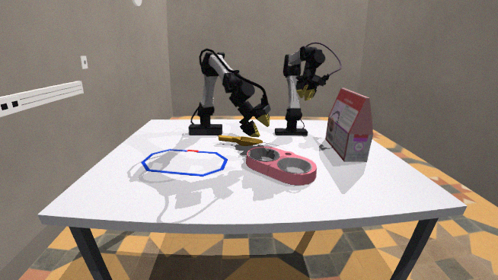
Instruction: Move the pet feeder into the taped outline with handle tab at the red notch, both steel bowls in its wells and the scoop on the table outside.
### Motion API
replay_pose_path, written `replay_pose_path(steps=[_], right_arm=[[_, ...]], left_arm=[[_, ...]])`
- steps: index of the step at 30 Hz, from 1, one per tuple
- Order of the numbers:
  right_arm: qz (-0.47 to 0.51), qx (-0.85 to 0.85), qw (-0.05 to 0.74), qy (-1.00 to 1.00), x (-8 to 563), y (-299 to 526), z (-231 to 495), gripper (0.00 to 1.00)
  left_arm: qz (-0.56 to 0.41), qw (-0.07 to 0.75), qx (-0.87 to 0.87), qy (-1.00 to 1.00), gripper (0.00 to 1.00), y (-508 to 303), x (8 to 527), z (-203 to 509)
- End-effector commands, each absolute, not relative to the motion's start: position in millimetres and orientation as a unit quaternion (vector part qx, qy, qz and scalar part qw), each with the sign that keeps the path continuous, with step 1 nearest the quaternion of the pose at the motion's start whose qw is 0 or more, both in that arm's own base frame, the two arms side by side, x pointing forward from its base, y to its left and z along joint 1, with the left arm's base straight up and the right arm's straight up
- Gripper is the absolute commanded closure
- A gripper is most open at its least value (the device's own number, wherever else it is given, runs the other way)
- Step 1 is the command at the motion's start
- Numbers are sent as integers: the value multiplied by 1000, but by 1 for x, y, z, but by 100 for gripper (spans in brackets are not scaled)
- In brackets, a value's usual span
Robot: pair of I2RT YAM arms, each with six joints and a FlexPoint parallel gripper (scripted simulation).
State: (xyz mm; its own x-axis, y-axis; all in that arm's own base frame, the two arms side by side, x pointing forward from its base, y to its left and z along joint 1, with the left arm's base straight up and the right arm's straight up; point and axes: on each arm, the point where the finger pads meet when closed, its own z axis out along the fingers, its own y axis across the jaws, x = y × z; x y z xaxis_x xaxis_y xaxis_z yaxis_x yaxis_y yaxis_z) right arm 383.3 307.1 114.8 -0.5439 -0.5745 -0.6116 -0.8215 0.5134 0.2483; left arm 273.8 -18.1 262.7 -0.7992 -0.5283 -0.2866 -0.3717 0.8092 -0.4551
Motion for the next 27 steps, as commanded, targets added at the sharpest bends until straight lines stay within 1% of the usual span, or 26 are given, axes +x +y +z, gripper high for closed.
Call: replay_pose_path(steps=[1,4,6,11,17,21,23,24,27], right_arm=[[194,-425,200,861,390,322,111,9],[164,-441,194,861,388,342,110,9],[164,-441,194,861,388,342,110,9],[113,-459,182,862,381,370,107,9],[84,-439,167,879,376,393,92,9],[72,-421,150,892,375,404,70,54],[72,-421,150,892,375,404,70,54],[69,-416,148,894,375,407,65,62],[62,-405,142,901,374,417,51,62]], left_arm=[[-235,257,-141,927,66,-24,228,290],[-229,325,-95,913,66,-28,195,303],[-229,325,-95,913,66,-28,195,303],[-193,423,-32,885,66,-41,152,312],[-154,480,2,864,66,-52,126,309],[-140,500,20,854,66,-57,116,306],[-140,500,20,854,66,-57,116,306],[-131,512,29,849,66,-60,112,307],[-110,533,44,838,66,-64,108,303]])
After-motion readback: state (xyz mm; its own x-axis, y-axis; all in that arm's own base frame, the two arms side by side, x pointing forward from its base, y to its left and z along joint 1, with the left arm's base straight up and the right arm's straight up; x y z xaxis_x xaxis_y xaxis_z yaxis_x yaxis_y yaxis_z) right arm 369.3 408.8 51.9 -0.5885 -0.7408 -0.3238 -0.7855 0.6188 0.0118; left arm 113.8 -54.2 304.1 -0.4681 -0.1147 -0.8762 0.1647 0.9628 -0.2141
